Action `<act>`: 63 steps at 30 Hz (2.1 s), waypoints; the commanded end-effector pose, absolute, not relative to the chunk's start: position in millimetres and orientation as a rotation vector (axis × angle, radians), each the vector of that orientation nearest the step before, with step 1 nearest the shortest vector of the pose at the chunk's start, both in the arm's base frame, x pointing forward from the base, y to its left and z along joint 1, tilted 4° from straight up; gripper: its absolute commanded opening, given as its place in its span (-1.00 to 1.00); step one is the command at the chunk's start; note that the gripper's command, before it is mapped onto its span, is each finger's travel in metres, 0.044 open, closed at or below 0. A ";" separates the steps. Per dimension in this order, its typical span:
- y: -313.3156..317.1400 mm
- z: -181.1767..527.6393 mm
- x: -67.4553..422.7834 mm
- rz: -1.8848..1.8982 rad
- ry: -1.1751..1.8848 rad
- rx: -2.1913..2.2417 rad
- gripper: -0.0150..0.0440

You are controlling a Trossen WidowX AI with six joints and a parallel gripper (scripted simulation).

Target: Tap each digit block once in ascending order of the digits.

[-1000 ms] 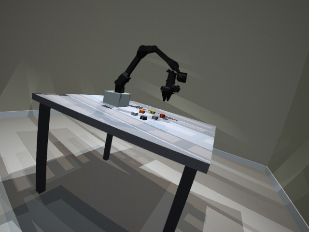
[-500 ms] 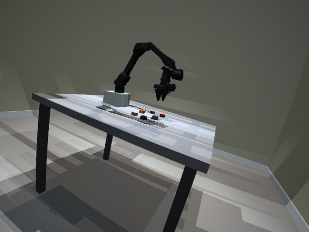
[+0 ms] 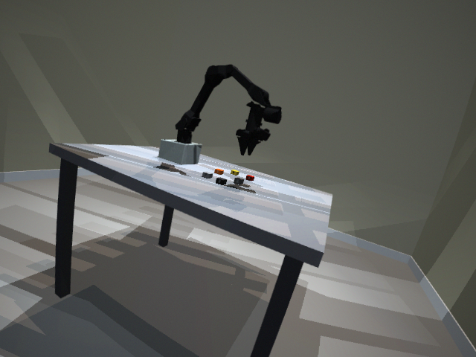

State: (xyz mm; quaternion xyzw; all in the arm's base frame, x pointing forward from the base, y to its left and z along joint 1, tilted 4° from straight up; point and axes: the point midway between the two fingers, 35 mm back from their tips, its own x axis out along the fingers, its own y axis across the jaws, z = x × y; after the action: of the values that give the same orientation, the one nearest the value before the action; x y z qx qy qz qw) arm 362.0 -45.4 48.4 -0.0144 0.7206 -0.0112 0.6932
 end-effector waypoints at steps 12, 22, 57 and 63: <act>-150.3 54.0 336.2 -0.049 1.609 -0.024 0.86; -150.3 54.0 336.2 -0.049 1.609 -0.024 0.86; 14.0 -30.9 222.1 -0.038 1.618 -0.014 -0.11; 14.0 -30.9 222.1 -0.038 1.618 -0.014 -0.42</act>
State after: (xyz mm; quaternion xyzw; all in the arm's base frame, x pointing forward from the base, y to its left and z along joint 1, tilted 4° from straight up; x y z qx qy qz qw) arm 222.1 13.9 -30.2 -0.0069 0.7237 -0.0175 0.6898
